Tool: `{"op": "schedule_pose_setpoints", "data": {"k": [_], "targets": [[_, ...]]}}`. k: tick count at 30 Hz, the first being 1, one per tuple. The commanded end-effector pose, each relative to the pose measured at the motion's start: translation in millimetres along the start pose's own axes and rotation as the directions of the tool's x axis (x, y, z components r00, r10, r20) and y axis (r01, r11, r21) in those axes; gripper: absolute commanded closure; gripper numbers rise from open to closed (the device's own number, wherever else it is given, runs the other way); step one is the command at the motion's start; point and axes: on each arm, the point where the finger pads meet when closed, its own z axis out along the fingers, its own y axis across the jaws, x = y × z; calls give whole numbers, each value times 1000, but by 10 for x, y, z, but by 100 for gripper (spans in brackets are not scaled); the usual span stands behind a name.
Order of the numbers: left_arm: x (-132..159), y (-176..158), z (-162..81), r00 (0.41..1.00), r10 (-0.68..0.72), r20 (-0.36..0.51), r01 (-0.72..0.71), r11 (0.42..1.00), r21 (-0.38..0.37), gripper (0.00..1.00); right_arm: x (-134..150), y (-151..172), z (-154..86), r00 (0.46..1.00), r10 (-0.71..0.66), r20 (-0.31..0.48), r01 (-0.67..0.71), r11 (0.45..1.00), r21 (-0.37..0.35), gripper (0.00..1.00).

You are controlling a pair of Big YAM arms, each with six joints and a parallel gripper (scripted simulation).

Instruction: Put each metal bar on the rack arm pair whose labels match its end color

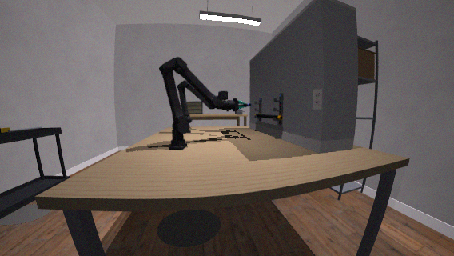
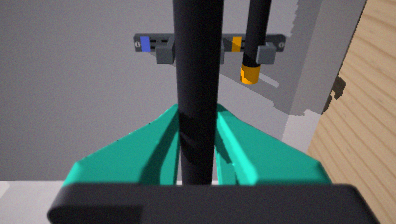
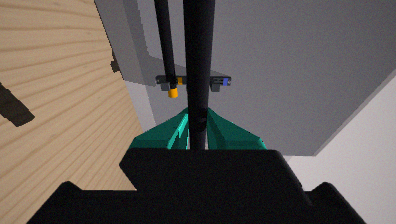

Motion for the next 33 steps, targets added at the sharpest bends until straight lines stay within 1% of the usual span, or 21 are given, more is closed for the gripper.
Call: {"op": "schedule_pose_setpoints", "data": {"k": [1,5,33], "targets": [[79,446,7,999,-40,-15,39,996,-76,100,46,-423,51,999,41,-17,-40,997,66,100],[79,472,7,999,-40,-15,39,996,-76,100,45,-448,52,999,41,-17,-40,997,66,100],[72,1052,44,999,-40,-15,39,996,-76,100,54,-1032,70,999,42,-17,-40,997,66,100]]}}
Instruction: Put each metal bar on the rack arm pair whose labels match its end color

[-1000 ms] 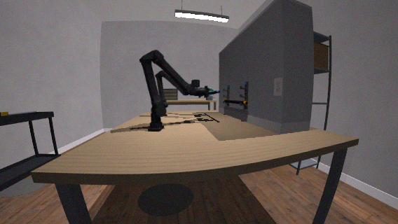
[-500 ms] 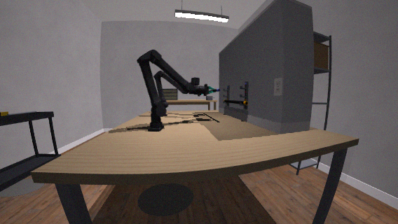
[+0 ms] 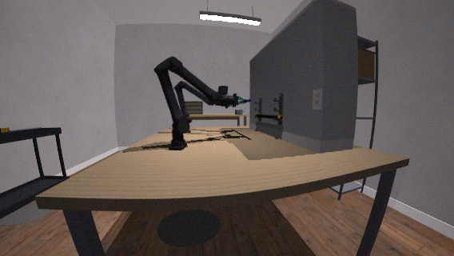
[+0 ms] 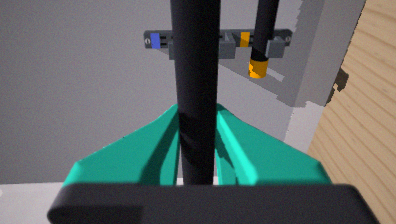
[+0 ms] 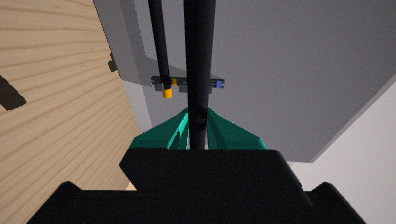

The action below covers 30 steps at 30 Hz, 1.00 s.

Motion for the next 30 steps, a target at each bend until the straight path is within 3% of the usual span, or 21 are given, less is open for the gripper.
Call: {"op": "schedule_pose_setpoints", "data": {"k": [1,30], "targets": [[34,808,112,999,-45,-16,42,992,-118,100,112,-746,80,998,60,-28,-56,992,109,100],[14,1248,158,999,-44,-17,42,992,-118,100,142,-1157,73,998,60,-28,-57,992,109,100]]}}
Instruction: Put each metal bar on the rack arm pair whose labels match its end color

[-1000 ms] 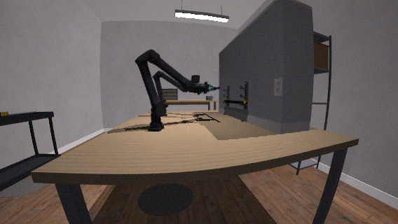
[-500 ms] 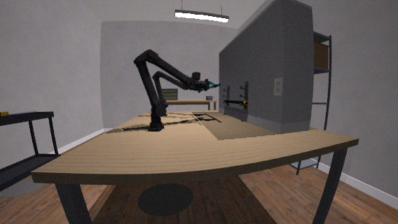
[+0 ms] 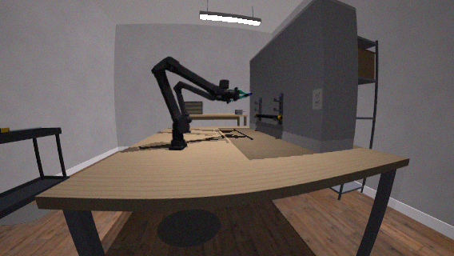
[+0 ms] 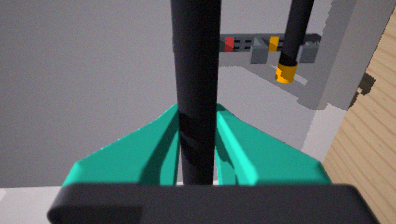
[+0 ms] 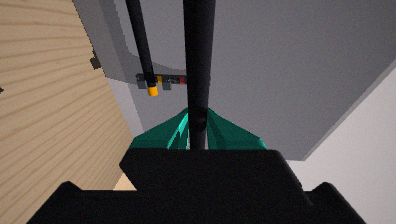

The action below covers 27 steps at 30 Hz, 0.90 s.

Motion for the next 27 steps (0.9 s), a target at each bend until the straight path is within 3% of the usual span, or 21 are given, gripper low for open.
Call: {"op": "schedule_pose_setpoints", "data": {"k": [1,27], "targets": [[62,784,72,999,-42,-15,40,992,-116,100,78,-693,24,998,57,-12,-55,993,106,100],[76,859,58,999,-42,-15,40,992,-116,100,64,-731,-13,998,57,-12,-56,993,106,100]]}}
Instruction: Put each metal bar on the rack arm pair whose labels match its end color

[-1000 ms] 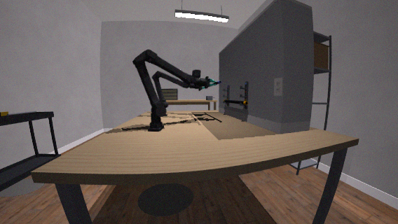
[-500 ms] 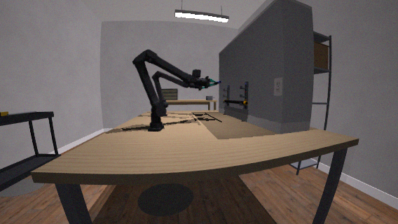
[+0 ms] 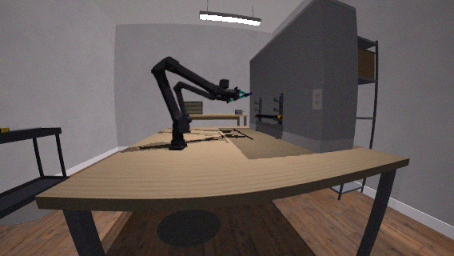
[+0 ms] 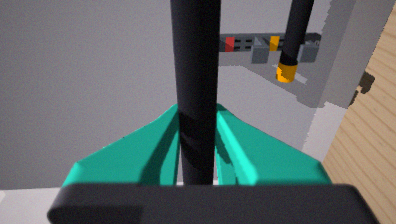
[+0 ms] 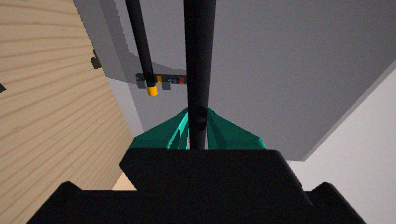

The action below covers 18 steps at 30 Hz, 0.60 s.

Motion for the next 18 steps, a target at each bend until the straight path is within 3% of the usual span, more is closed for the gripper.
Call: {"op": "schedule_pose_setpoints", "data": {"k": [1,18], "targets": [[82,826,54,999,-46,-15,44,991,-125,100,61,-705,-10,998,58,-12,-56,992,110,100],[95,829,45,999,-46,-15,44,991,-125,100,47,-687,-34,998,58,-12,-56,992,110,100]]}}
